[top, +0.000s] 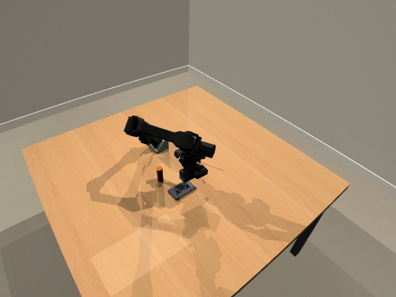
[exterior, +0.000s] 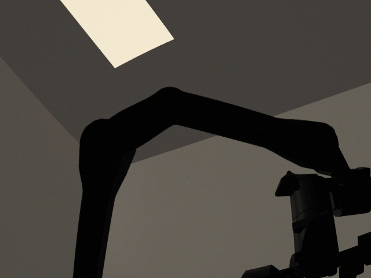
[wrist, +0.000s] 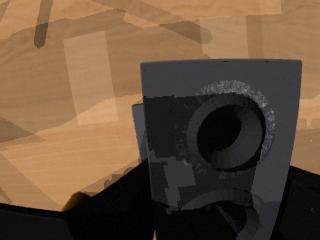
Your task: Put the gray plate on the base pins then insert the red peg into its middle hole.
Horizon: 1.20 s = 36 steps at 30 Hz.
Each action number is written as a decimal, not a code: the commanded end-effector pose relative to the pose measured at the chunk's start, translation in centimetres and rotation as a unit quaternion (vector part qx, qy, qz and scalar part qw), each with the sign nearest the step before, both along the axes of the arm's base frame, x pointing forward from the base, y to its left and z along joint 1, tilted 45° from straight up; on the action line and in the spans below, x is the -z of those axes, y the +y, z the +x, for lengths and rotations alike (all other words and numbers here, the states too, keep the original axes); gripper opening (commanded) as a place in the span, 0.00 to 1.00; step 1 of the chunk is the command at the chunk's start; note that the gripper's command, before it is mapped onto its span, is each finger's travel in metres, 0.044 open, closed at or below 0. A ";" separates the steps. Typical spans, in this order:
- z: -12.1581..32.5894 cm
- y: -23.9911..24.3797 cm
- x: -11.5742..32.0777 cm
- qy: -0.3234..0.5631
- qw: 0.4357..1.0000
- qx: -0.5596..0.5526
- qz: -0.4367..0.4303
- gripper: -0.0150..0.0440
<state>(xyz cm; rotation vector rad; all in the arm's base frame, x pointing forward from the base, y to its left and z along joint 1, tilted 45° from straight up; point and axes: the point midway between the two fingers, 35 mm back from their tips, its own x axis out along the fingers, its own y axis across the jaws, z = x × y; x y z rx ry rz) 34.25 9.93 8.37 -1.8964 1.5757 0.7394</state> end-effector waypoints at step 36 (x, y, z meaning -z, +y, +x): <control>-0.1 -4.9 -1.1 0.025 0.999 -0.027 -0.012 0.25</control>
